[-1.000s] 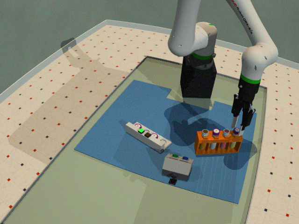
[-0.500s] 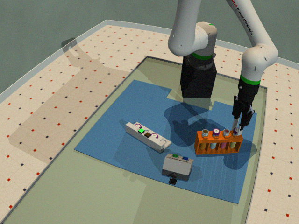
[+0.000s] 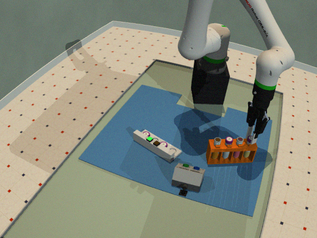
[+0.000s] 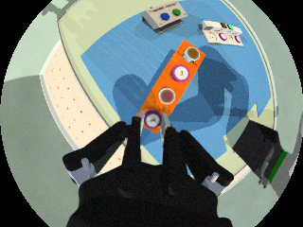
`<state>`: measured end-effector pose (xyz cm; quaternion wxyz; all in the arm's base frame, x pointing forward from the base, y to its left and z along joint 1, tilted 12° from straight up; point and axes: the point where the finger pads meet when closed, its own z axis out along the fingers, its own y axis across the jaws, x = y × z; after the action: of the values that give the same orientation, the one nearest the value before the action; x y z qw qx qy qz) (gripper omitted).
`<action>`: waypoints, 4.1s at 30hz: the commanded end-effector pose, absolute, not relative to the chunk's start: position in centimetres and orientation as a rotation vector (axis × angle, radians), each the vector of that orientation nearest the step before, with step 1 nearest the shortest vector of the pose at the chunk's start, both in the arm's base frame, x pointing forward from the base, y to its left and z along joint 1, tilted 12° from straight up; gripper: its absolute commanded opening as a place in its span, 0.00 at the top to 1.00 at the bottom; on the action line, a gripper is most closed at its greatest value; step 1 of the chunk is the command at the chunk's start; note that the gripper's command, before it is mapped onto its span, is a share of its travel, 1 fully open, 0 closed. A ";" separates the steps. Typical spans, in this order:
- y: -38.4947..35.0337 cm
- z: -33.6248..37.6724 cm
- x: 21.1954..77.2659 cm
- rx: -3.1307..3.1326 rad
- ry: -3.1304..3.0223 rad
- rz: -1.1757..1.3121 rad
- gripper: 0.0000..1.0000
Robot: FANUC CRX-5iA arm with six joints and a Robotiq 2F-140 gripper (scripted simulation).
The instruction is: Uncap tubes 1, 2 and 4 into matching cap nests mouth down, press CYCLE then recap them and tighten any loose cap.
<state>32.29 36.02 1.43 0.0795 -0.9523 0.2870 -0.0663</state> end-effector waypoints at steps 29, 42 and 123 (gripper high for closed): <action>36.0 1.3 32.3 -2.292 1.844 -0.094 0.65; 36.0 1.4 32.3 -2.330 1.799 -0.100 0.65; 36.1 1.3 32.3 -2.292 1.844 -0.094 0.65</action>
<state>32.31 36.04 1.27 0.0986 -0.7749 0.6235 -0.0318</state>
